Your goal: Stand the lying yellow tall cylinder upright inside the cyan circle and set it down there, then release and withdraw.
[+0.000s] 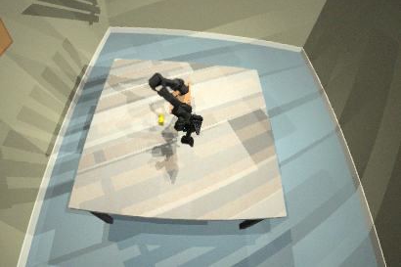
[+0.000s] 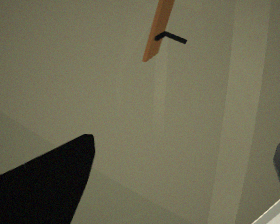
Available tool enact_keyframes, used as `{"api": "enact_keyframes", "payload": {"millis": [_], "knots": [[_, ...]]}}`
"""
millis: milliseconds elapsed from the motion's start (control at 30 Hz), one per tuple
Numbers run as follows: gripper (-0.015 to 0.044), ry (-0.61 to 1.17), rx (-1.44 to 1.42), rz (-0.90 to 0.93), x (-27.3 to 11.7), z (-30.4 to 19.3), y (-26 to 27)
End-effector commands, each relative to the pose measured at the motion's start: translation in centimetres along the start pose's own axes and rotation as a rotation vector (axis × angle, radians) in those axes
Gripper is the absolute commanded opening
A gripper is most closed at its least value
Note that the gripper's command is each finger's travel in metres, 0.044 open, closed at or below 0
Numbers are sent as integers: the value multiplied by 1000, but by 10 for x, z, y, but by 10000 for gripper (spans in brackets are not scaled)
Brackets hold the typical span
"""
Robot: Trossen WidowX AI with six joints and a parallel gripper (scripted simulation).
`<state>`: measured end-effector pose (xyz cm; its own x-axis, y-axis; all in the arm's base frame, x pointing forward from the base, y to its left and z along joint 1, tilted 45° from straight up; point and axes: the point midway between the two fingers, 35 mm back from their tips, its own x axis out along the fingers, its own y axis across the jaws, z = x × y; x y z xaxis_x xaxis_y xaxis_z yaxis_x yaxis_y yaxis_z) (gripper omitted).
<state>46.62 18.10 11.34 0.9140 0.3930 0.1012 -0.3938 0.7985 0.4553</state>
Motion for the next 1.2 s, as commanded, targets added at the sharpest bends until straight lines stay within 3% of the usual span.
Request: {"api": "enact_keyframes", "payload": {"millis": [0, 100, 367, 667, 1167], "knots": [[374, 6, -1, -8, 0, 0, -1], [309, 85, -19, -126, 2, -3, -19], [309, 382, -122, -512, -32, -5, -71], [309, 757, -307, -889, -127, 17, -103], [309, 1189, -558, -1176, -256, 74, -97]]}}
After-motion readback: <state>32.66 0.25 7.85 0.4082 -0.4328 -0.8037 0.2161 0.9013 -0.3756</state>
